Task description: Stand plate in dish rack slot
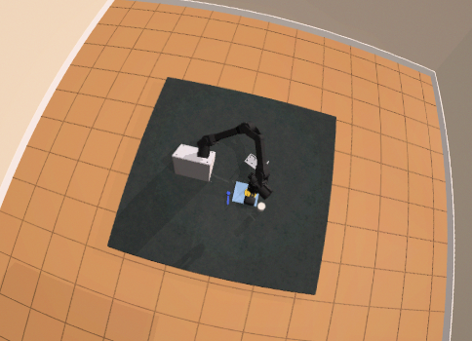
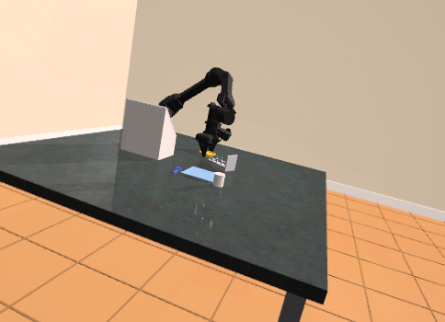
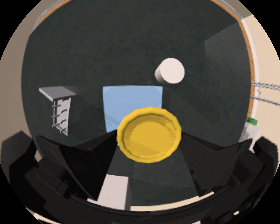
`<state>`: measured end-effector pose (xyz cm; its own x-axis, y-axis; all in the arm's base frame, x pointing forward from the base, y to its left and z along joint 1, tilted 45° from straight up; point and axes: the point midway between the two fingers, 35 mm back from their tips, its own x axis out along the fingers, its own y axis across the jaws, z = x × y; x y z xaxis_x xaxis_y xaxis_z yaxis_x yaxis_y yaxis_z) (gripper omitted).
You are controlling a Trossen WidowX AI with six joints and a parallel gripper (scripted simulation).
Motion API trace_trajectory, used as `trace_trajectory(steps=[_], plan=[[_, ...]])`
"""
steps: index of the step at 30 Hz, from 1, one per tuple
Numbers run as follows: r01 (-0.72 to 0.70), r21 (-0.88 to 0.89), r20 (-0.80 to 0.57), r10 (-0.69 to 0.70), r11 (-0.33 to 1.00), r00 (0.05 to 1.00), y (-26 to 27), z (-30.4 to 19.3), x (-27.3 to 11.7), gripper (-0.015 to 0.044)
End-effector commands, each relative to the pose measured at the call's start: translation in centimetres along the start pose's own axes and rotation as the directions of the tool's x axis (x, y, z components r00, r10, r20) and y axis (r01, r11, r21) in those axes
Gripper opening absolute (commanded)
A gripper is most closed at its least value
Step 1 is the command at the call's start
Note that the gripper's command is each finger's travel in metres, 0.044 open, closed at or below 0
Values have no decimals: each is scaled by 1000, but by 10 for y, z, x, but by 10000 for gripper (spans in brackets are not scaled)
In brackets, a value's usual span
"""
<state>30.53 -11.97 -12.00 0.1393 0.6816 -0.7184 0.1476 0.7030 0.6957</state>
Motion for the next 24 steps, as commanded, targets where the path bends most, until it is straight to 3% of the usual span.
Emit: trace_trajectory(steps=[1,9,14,24], plan=[[5,-7,3,-5,1000,1000,-1,0,-32,0],[-1,-9,1,1,1000,1000,-1,0,-76,0],[-2,-3,1,2,1000,1000,-1,-1,-80,0],[11,316,2,-12,949,1000,53,2,-89,0]])
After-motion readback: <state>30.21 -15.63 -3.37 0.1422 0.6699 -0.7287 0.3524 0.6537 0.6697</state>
